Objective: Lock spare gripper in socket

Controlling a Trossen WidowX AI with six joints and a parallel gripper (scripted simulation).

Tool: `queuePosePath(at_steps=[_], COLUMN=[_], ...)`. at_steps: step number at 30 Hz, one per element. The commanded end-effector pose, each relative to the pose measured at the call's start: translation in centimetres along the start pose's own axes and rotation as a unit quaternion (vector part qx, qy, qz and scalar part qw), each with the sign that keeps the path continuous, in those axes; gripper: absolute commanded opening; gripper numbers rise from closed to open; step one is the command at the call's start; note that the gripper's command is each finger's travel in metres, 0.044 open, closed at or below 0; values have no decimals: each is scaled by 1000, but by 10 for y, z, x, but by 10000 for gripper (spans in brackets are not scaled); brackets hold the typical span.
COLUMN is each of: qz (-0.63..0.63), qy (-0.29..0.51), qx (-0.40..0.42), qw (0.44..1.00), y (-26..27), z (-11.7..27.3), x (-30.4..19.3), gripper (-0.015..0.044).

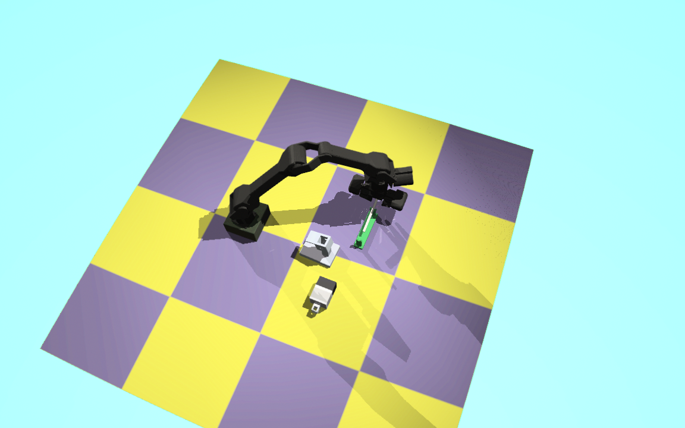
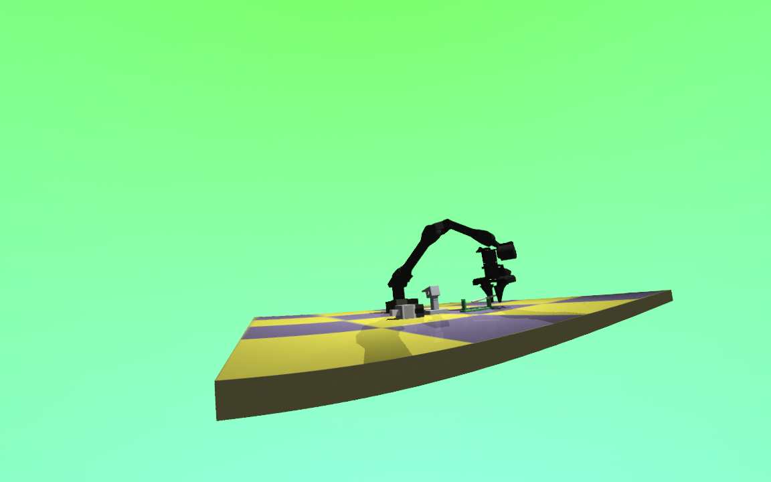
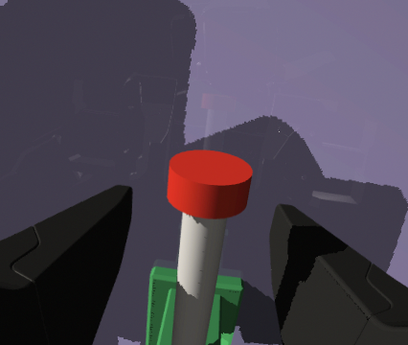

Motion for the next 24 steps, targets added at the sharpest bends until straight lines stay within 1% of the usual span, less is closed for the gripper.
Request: queuePosePath(at_steps=[1, 24], qz=[0, -5], qy=[0, 5], qx=[0, 17], qw=[1000, 1000], y=[0, 7], z=[3, 56], x=[0, 4], gripper=[200, 200])
Point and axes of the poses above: the point midway between the two fingers, 35 mm back from their tips, its own z axis back along the fingers, its own y axis across the jaws, x = y × z, the point moved 8 cm from there along z, back along the fingers, and after that the axes turned 12 degrees about z, right-handed, at the moved point
